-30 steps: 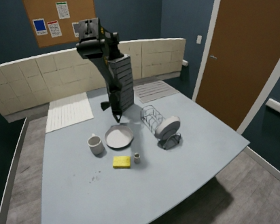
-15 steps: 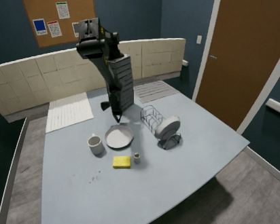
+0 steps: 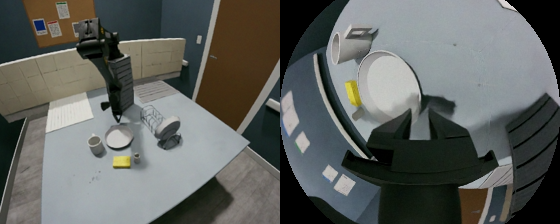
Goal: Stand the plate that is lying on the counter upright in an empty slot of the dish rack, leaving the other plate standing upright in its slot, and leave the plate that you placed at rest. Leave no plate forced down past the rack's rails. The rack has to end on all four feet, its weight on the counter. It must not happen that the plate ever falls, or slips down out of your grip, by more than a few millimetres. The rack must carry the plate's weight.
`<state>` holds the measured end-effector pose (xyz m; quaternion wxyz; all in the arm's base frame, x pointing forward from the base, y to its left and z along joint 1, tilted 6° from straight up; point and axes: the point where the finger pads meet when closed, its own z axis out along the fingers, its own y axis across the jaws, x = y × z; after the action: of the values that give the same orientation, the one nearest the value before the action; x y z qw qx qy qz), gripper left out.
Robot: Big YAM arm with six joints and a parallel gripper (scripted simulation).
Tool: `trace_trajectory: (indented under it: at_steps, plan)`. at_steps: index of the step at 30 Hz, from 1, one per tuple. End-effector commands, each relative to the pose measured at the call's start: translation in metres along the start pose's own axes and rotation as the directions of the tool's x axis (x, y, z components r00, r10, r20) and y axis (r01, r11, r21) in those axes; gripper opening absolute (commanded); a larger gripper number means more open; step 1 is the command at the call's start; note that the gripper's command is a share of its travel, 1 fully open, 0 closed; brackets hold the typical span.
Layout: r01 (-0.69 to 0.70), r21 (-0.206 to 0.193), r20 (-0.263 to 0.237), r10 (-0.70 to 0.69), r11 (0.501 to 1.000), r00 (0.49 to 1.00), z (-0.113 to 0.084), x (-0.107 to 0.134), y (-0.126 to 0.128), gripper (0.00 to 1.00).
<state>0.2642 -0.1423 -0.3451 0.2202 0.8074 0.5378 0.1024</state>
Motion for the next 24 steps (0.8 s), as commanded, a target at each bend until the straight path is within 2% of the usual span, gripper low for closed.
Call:
trace_trajectory:
  at_steps: [1,12,13,19,24]
  plan:
    - [-0.001,0.005,0.003,0.001,1.0,1.0,0.0022,-0.0027,-0.0038,0.26]
    - [-0.001,0.014,0.002,0.001,1.0,1.0,0.0041,-0.0026,-0.0065,0.26]
    - [-0.001,0.026,0.001,0.001,1.0,1.0,0.0005,-0.0022,-0.0116,0.26]
    - [-0.001,0.009,0.003,0.001,1.0,1.0,0.0063,-0.003,-0.004,0.26]
    - [-0.001,0.017,0.002,0.001,1.0,1.0,0.0085,-0.0027,-0.0081,0.26]
